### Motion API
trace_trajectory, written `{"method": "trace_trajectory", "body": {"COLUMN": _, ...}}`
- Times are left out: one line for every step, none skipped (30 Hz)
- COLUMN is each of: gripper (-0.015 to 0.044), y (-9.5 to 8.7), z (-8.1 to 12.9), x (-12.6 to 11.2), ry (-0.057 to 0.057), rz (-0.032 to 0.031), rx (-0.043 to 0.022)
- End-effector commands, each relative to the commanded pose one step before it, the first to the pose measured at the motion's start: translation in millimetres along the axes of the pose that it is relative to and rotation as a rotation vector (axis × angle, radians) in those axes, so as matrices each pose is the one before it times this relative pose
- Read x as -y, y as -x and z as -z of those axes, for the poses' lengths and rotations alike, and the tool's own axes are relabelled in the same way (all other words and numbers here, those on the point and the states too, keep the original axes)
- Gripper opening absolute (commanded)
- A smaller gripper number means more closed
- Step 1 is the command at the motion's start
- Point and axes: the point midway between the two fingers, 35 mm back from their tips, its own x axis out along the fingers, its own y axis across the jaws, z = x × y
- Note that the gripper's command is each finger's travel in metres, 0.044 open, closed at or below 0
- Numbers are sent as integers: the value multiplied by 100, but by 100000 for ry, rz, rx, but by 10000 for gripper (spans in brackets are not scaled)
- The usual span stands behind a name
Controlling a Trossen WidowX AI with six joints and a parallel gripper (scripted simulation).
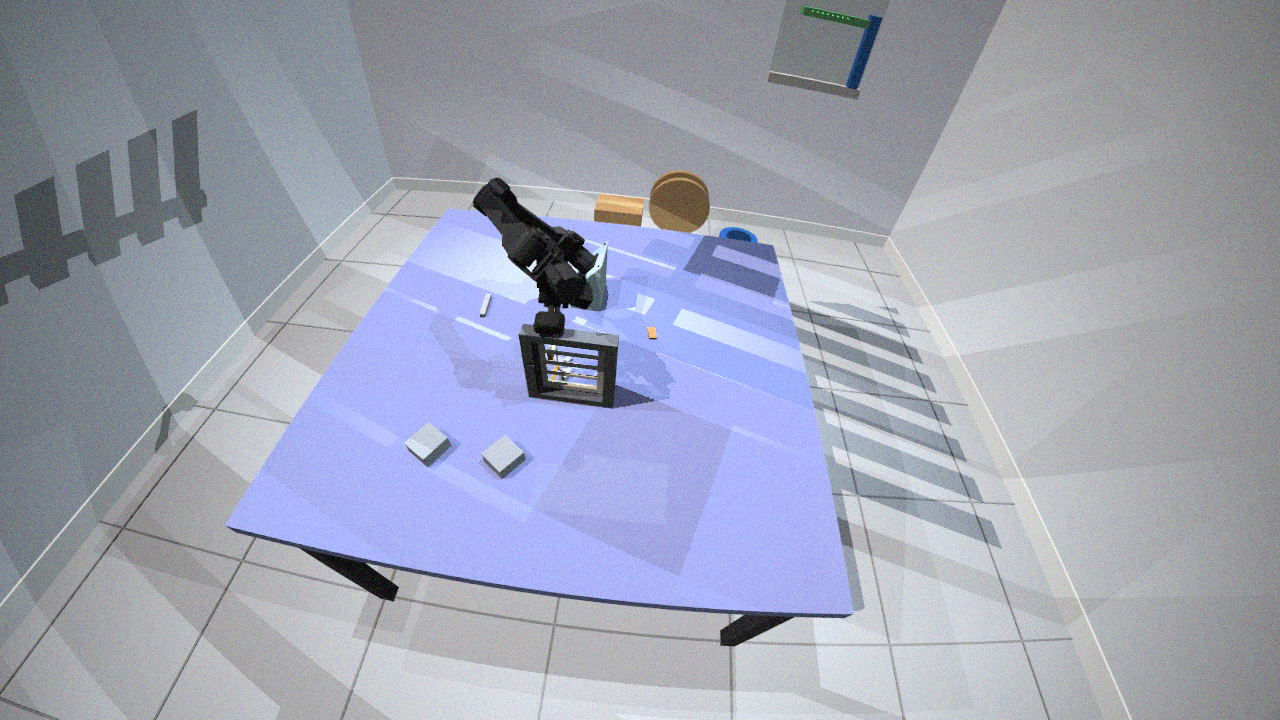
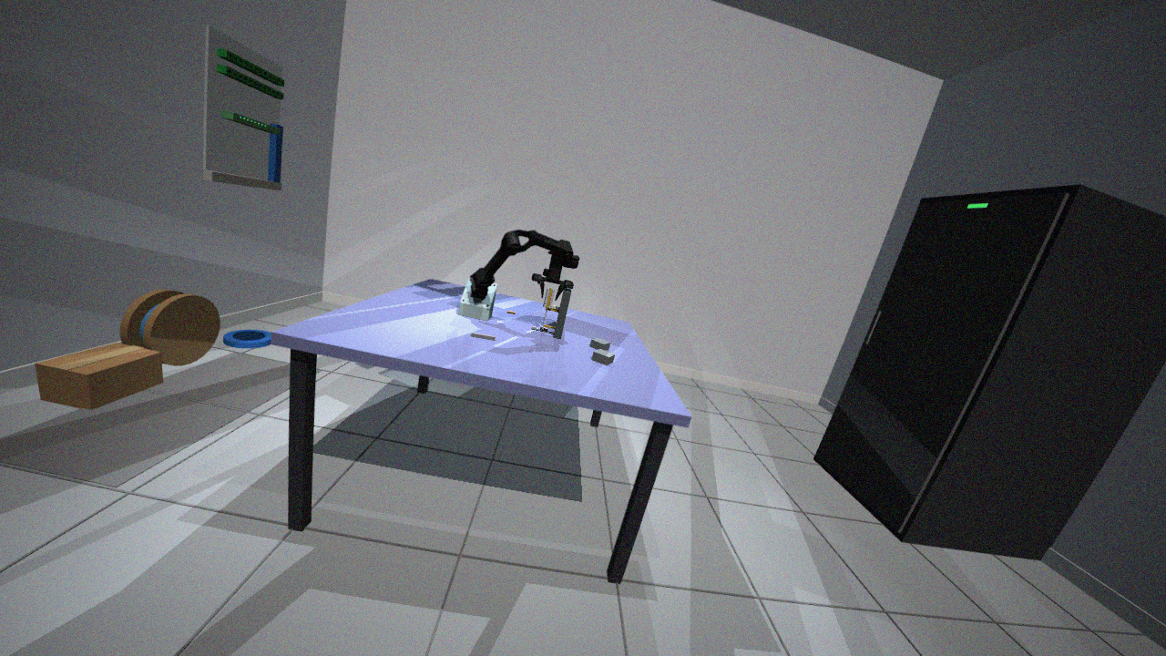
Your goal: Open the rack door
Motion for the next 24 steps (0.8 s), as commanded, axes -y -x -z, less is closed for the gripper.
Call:
{"method": "trace_trajectory", "body": {"gripper": 290, "y": 7, "z": -38, "x": 38, "ry": 3950, "rz": 167, "rx": 17}}
{"method": "trace_trajectory", "body": {"gripper": 290, "y": 0, "z": 0, "x": 0, "ry": 0, "rz": 0, "rx": 0}}
{"method": "trace_trajectory", "body": {"gripper": 264, "y": 0, "z": 0, "x": 0, "ry": 0, "rz": 0, "rx": 0}}
{"method": "trace_trajectory", "body": {"gripper": 238, "y": 0, "z": 0, "x": 0, "ry": 0, "rz": 0, "rx": 0}}
{"method": "trace_trajectory", "body": {"gripper": 212, "y": 0, "z": 0, "x": 0, "ry": 0, "rz": 0, "rx": 0}}
{"method": "trace_trajectory", "body": {"gripper": 185, "y": 0, "z": 0, "x": 0, "ry": 0, "rz": 0, "rx": 0}}
{"method": "trace_trajectory", "body": {"gripper": 159, "y": 0, "z": 0, "x": 0, "ry": 0, "rz": 0, "rx": 0}}
{"method": "trace_trajectory", "body": {"gripper": 133, "y": 0, "z": 0, "x": 0, "ry": 0, "rz": 0, "rx": 0}}
{"method": "trace_trajectory", "body": {"gripper": 107, "y": 0, "z": 0, "x": 0, "ry": 0, "rz": 0, "rx": 0}}
{"method": "trace_trajectory", "body": {"gripper": 100, "y": 0, "z": 0, "x": 0, "ry": 0, "rz": 0, "rx": 0}}
{"method": "trace_trajectory", "body": {"gripper": 93, "y": 0, "z": 0, "x": 0, "ry": 0, "rz": 0, "rx": 0}}
{"method": "trace_trajectory", "body": {"gripper": 87, "y": 0, "z": 0, "x": 0, "ry": 0, "rz": 0, "rx": 0}}
{"method": "trace_trajectory", "body": {"gripper": 80, "y": 0, "z": 0, "x": 0, "ry": 0, "rz": 0, "rx": 0}}
{"method": "trace_trajectory", "body": {"gripper": 73, "y": 0, "z": 0, "x": 0, "ry": 0, "rz": 0, "rx": 0}}
{"method": "trace_trajectory", "body": {"gripper": 67, "y": 0, "z": 0, "x": 0, "ry": 0, "rz": 0, "rx": 0}}
{"method": "trace_trajectory", "body": {"gripper": 60, "y": 0, "z": 0, "x": 0, "ry": 0, "rz": 0, "rx": 0}}
{"method": "trace_trajectory", "body": {"gripper": 53, "y": 0, "z": 0, "x": 0, "ry": 0, "rz": 0, "rx": 0}}
{"method": "trace_trajectory", "body": {"gripper": 47, "y": 0, "z": 0, "x": 0, "ry": 0, "rz": 0, "rx": 0}}
{"method": "trace_trajectory", "body": {"gripper": 40, "y": 0, "z": 0, "x": 0, "ry": 0, "rz": 0, "rx": 0}}
{"method": "trace_trajectory", "body": {"gripper": 33, "y": 0, "z": 0, "x": 0, "ry": 0, "rz": 0, "rx": 0}}
{"method": "trace_trajectory", "body": {"gripper": 27, "y": 0, "z": 0, "x": 0, "ry": 0, "rz": 0, "rx": 0}}
{"method": "trace_trajectory", "body": {"gripper": 20, "y": 0, "z": 0, "x": 0, "ry": 0, "rz": 0, "rx": 0}}
{"method": "trace_trajectory", "body": {"gripper": 18, "y": 0, "z": 0, "x": 0, "ry": 0, "rz": 0, "rx": 0}}
{"method": "trace_trajectory", "body": {"gripper": 18, "y": 0, "z": 0, "x": 0, "ry": 0, "rz": 0, "rx": 0}}
